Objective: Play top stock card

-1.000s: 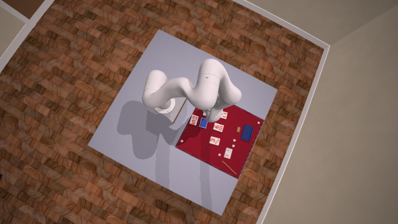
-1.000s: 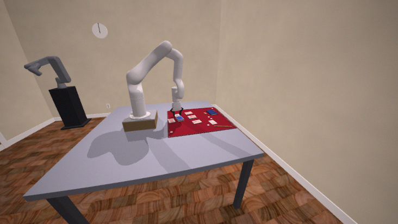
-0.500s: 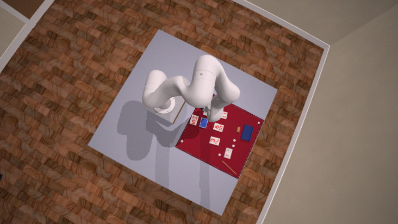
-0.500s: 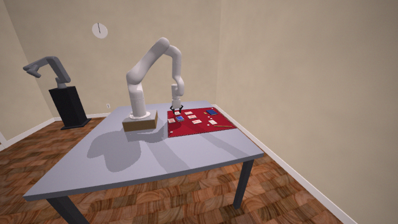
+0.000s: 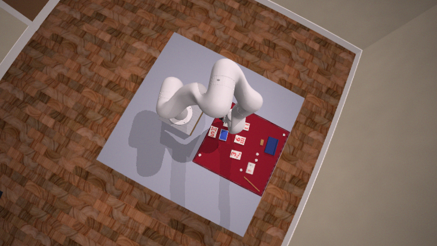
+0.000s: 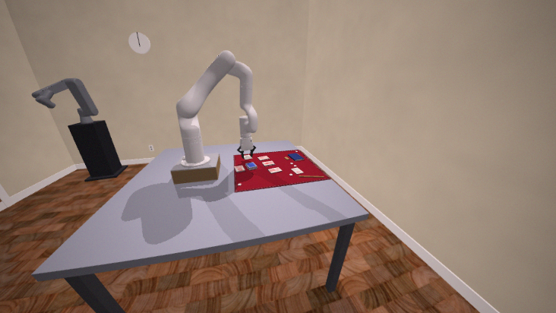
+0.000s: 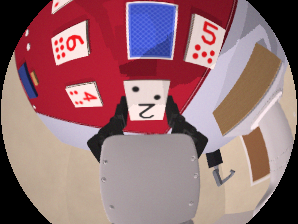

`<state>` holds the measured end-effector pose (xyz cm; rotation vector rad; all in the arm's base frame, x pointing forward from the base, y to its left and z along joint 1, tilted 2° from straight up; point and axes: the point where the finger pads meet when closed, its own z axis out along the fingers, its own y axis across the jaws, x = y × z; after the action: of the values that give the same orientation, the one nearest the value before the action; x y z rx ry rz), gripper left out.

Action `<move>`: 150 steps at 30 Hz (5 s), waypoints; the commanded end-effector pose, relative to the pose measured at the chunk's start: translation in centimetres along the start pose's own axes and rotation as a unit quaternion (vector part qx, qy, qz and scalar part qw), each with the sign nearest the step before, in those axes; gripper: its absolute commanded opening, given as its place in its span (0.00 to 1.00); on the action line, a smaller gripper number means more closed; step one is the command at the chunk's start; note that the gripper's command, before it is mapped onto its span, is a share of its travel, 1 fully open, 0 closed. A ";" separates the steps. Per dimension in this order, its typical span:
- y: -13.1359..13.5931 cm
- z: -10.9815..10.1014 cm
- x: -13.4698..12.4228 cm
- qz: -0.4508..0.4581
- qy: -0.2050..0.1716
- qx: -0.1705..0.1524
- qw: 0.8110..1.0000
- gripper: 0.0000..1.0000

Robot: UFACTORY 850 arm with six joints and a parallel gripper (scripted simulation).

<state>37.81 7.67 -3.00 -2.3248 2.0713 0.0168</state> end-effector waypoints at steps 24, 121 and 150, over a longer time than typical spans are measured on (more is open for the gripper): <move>-0.8 -0.1 1.4 -0.045 0.000 0.001 0.999 0.61; -11.3 -0.4 20.8 -0.614 0.000 0.001 0.790 0.61; -13.2 -0.5 24.3 -0.697 0.000 0.000 0.717 0.61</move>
<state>53.61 -14.89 -3.02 -3.1107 -0.1277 -0.0177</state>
